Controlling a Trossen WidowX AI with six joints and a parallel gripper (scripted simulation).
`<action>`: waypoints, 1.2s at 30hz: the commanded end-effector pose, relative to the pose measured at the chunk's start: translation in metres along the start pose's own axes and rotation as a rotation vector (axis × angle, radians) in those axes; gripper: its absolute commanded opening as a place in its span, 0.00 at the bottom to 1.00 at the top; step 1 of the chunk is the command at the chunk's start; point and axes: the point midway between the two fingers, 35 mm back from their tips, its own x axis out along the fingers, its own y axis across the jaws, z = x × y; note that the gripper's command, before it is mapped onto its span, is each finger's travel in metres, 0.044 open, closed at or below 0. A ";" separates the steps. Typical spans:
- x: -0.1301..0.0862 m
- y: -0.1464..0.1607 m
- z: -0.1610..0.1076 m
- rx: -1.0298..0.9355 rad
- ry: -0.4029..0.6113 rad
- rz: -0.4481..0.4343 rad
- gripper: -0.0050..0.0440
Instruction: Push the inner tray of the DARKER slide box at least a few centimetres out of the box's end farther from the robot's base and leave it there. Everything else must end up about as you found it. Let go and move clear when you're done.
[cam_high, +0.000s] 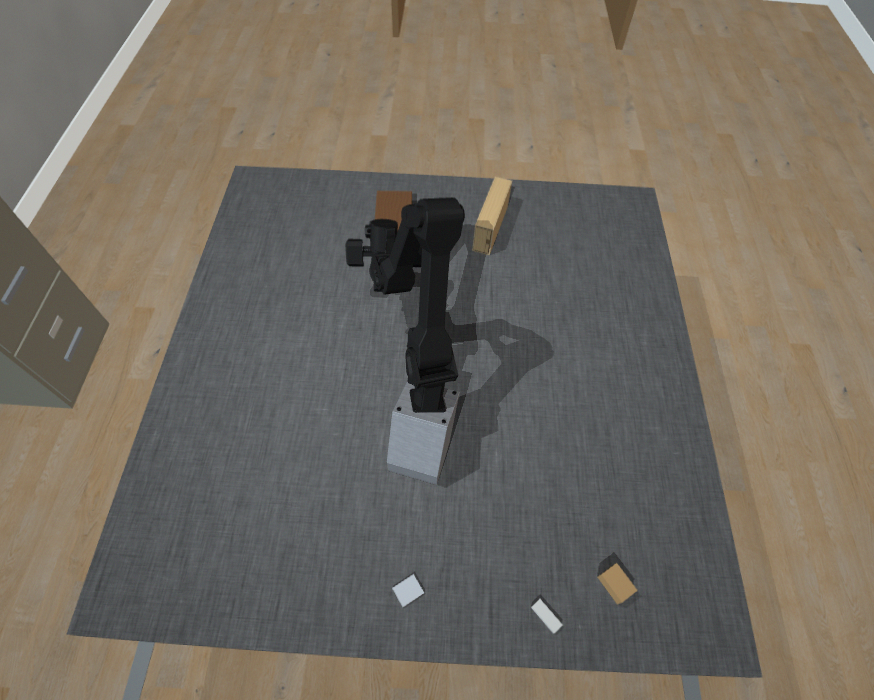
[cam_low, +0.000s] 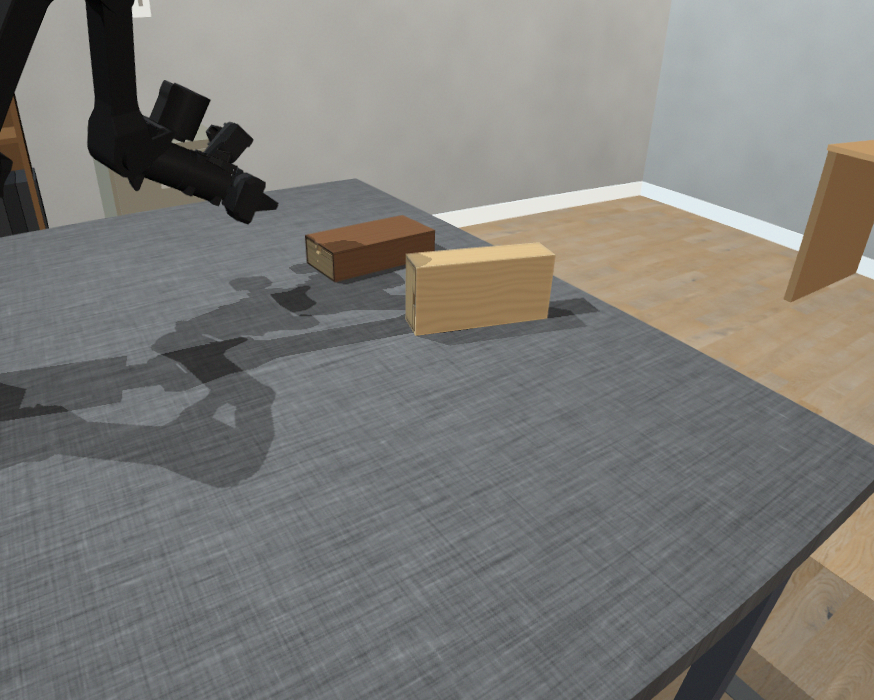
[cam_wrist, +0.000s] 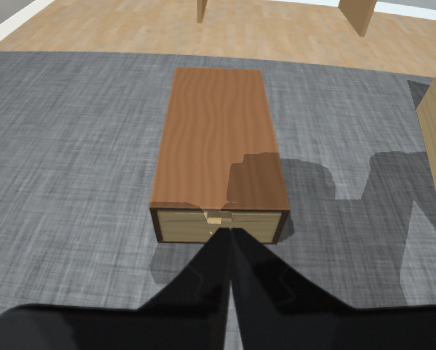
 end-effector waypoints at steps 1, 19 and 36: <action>-0.001 -0.001 0.006 0.008 -0.012 0.003 0.10; -0.001 -0.001 0.006 0.008 -0.012 0.003 0.08; 0.016 -0.057 0.018 0.062 -0.026 -0.073 0.00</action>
